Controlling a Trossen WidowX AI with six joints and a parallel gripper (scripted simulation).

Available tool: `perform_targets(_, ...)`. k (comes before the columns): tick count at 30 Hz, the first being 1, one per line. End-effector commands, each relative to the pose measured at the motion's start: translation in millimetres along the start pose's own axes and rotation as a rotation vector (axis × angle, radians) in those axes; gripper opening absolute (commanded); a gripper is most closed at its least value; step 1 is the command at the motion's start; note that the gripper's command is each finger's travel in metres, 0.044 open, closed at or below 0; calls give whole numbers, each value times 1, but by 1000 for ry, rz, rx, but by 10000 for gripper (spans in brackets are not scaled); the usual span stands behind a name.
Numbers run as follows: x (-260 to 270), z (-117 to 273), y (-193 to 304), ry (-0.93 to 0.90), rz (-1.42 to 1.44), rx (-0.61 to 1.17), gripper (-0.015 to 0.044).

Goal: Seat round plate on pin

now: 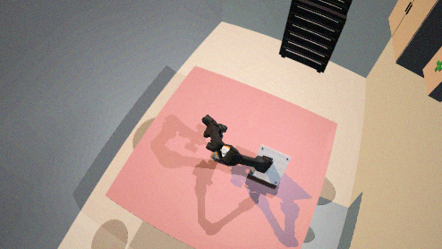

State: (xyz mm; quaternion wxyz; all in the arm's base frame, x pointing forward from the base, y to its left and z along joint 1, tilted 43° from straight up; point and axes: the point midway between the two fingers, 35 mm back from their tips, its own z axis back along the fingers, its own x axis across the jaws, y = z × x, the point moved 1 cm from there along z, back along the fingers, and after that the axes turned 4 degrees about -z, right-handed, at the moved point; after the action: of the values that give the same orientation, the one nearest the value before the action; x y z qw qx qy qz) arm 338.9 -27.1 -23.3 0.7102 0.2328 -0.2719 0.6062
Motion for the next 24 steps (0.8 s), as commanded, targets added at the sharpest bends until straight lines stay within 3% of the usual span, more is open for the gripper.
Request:
perform_targets(1, 2, -24, 4, -9, -11, 17, 0)
perform_targets(5, 4, -45, 5, -11, -11, 17, 0)
perform_targets(24, -16, -47, 7, -10, -11, 17, 0)
